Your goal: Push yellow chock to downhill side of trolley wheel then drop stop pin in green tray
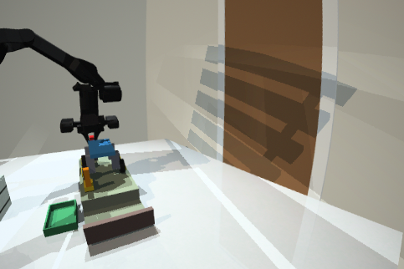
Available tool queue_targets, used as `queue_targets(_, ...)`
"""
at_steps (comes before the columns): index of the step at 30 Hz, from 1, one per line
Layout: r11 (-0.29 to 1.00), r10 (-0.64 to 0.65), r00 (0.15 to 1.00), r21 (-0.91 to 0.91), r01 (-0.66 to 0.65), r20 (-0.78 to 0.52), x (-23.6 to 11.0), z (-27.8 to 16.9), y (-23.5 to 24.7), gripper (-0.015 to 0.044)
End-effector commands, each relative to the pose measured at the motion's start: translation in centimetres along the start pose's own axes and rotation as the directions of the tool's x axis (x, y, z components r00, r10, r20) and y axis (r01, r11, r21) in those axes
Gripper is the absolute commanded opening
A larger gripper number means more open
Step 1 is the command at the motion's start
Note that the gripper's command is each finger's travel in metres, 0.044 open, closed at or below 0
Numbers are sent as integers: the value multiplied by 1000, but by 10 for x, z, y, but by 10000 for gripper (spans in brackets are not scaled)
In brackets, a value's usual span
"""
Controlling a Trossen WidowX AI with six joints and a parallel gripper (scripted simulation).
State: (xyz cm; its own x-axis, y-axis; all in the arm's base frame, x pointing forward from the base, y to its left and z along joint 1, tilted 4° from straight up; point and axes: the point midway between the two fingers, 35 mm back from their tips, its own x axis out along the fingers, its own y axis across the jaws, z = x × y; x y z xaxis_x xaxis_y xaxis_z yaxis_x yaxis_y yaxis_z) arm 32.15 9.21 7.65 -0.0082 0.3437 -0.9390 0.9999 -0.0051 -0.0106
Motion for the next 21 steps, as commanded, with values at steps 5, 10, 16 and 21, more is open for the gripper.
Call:
queue_targets(5,1000,6,1000,-7,-6,-2,-7,-1,0,0)
queue_targets(10,1000,6,1000,-7,-6,-2,-10,-1,0,0)
queue_targets(16,1000,6,1000,-7,-6,-2,-14,-2,0,0)
queue_targets(21,1000,6,1000,-7,-6,-2,-16,-2,0,0)
